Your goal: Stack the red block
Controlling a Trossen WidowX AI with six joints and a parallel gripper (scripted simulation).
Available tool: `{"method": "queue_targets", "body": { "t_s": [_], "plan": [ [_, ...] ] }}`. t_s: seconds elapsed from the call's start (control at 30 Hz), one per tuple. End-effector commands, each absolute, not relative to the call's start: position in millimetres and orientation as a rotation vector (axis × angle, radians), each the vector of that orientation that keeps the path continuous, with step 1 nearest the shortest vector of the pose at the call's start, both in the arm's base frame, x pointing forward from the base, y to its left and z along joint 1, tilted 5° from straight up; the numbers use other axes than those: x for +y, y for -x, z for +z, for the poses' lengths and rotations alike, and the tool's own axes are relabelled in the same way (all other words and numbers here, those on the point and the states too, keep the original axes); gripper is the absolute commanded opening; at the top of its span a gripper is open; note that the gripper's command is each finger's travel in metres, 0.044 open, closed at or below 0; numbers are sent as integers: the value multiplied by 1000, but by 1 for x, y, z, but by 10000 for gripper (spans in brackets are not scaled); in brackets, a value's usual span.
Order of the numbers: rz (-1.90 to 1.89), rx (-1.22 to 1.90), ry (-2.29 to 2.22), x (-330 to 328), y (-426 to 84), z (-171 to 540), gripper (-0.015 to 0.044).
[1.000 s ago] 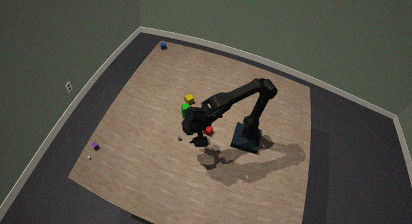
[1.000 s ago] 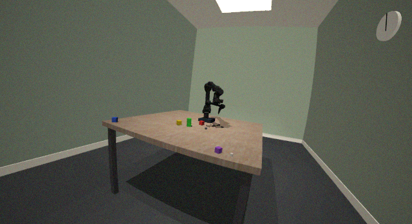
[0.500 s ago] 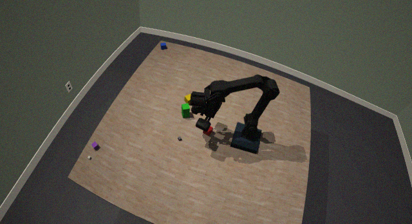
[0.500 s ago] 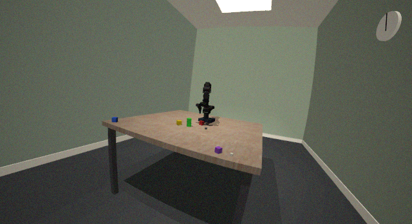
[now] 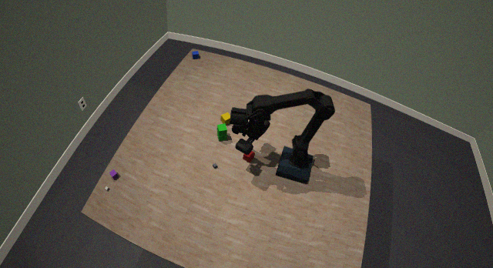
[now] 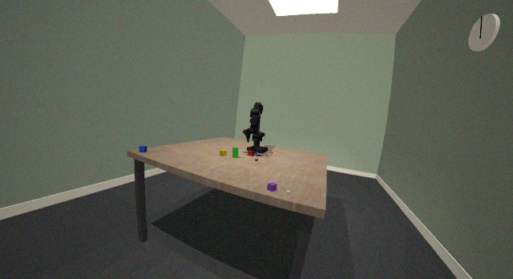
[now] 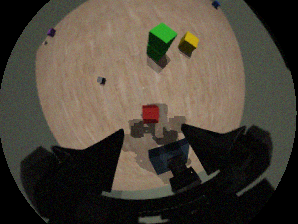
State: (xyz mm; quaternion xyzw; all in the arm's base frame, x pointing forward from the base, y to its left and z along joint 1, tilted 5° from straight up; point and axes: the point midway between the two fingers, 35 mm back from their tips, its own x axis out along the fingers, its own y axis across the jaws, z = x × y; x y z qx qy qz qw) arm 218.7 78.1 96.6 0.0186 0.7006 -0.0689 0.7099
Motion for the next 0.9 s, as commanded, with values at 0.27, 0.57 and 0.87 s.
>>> {"method": "queue_targets", "body": {
  "t_s": [0.27,0.57,0.87],
  "plan": [
    [-159,1567,-44,72,-217,49,440],
    [-159,1567,-44,72,-218,40,440],
    [-159,1567,-44,71,-218,26,440]
  ]
}}
